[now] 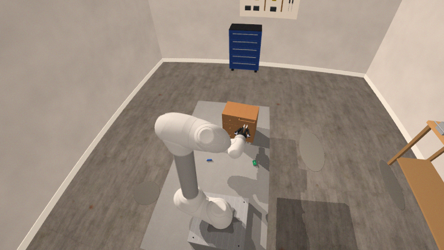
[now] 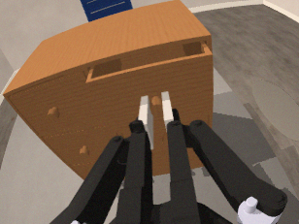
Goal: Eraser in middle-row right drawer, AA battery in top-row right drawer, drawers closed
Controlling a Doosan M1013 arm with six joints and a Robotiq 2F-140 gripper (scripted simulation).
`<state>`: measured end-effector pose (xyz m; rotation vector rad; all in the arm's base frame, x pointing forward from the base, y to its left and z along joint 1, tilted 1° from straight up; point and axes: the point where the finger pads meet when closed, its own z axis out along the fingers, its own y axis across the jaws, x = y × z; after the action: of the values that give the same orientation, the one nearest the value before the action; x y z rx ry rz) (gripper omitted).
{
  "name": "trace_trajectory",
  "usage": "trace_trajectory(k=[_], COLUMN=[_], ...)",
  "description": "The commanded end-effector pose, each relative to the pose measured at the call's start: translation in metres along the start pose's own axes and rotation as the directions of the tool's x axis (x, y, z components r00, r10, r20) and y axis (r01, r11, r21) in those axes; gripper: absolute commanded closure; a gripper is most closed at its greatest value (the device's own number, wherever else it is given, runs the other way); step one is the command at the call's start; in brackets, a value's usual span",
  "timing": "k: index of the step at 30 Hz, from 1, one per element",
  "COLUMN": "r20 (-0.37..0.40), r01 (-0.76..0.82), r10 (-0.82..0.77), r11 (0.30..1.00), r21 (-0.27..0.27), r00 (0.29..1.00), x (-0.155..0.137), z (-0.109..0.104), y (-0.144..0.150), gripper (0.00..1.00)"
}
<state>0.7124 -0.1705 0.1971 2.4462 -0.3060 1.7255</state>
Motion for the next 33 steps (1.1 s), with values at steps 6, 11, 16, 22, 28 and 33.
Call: trace_trajectory(k=[6,11,16,22,28,33], r20=[0.0,0.0,0.0,0.0,0.0,0.0], r01=[0.0,0.0,0.0,0.0,0.0,0.0], r10=[0.0,0.0,0.0,0.0,0.0,0.0], r11=[1.0,1.0,1.0,1.0,1.0,1.0], r21=[0.0,0.0,0.0,0.0,0.0,0.0], r00=[1.0,1.0,1.0,1.0,1.0,1.0], x=[-0.004,-0.006,-0.008,-0.01,-0.012,-0.013], z=[-0.01,-0.017,-0.024,-0.028,-0.034,-0.037], y=[0.0,0.0,0.0,0.0,0.0,0.0], gripper=[0.92,0.92,0.92,0.92,0.92,0.92])
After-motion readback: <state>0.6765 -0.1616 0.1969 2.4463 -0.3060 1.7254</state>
